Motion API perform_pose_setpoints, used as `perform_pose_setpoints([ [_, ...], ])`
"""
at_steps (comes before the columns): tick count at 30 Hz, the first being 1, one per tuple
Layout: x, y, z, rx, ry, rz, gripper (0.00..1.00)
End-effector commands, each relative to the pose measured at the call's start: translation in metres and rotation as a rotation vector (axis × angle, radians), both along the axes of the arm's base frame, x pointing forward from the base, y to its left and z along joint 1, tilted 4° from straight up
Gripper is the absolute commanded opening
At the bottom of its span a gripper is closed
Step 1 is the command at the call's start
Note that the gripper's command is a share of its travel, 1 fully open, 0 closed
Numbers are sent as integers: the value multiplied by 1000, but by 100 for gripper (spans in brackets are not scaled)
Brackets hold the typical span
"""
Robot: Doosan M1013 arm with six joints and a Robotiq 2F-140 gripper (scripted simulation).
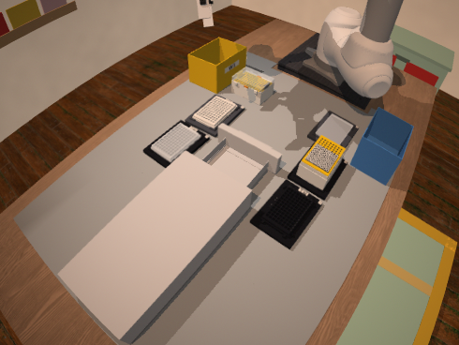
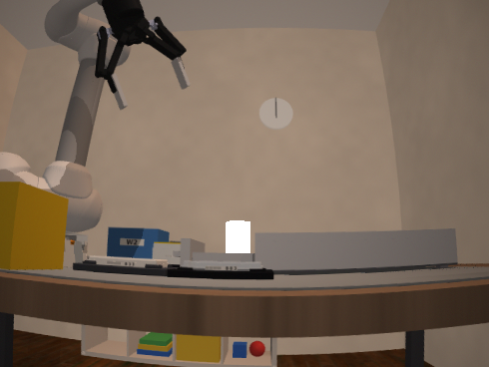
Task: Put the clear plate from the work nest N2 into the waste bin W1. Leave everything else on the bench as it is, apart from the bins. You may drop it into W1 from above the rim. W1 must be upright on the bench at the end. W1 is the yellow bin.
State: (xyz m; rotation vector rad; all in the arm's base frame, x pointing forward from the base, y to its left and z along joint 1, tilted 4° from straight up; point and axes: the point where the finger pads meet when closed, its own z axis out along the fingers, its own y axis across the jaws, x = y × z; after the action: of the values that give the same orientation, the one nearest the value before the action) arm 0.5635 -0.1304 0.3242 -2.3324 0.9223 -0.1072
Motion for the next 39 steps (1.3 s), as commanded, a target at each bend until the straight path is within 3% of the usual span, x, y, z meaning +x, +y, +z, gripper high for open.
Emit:
perform_pose_setpoints([
  [1, 0, 0, 0, 0, 0, 0, 100],
  [17, 0, 0, 0, 0, 0, 0, 100],
  [18, -1, 4, -2, -19, 5, 27, 10],
  [21, -6, 17, -8, -72, 21, 102, 10],
  [25, -11, 33, -15, -72, 21, 102, 10],
  [29, -18, 50, -23, -145, 36, 206, 10],
  [34, -23, 63, -29, -145, 36, 206, 10],
  [39, -33, 83, -39, -220, 45, 312, 10],
])
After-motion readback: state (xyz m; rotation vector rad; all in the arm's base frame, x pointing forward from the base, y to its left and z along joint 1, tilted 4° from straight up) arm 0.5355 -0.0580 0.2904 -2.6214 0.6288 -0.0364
